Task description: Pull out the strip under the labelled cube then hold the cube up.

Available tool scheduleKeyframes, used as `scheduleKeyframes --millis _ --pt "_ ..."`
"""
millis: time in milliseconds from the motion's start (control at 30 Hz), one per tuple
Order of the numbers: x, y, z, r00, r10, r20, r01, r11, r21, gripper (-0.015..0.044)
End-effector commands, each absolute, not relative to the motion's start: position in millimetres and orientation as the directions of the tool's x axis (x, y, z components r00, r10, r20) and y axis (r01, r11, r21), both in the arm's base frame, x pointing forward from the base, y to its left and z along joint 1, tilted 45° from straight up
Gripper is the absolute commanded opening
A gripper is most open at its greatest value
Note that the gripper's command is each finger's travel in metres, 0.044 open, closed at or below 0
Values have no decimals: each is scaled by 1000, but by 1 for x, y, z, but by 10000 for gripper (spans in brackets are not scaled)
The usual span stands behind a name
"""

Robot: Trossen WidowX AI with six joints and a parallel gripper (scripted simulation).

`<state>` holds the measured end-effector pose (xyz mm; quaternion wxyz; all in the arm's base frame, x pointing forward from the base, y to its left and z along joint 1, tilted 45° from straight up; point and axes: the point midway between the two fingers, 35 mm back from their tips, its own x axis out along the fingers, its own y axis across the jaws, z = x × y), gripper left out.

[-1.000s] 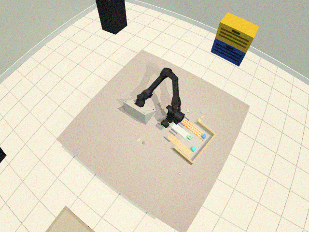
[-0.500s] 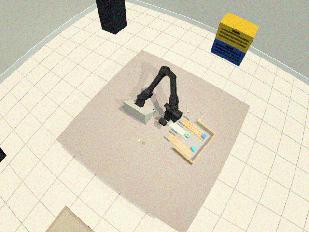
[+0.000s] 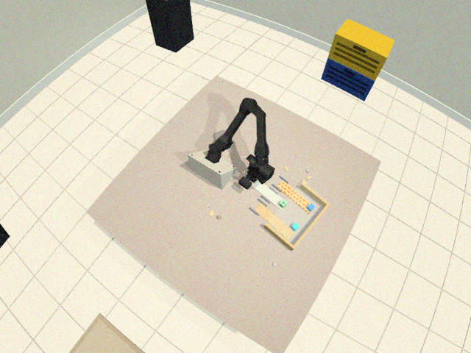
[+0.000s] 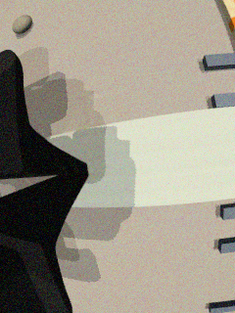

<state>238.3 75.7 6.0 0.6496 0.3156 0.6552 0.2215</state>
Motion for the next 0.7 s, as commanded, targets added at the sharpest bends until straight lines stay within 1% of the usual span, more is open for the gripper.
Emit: scheduleKeyframes --millis 0,667 --pt "225 79 3 20 706 -708 144 699 701 0" --pt "195 83 6 19 706 -708 145 698 701 0"
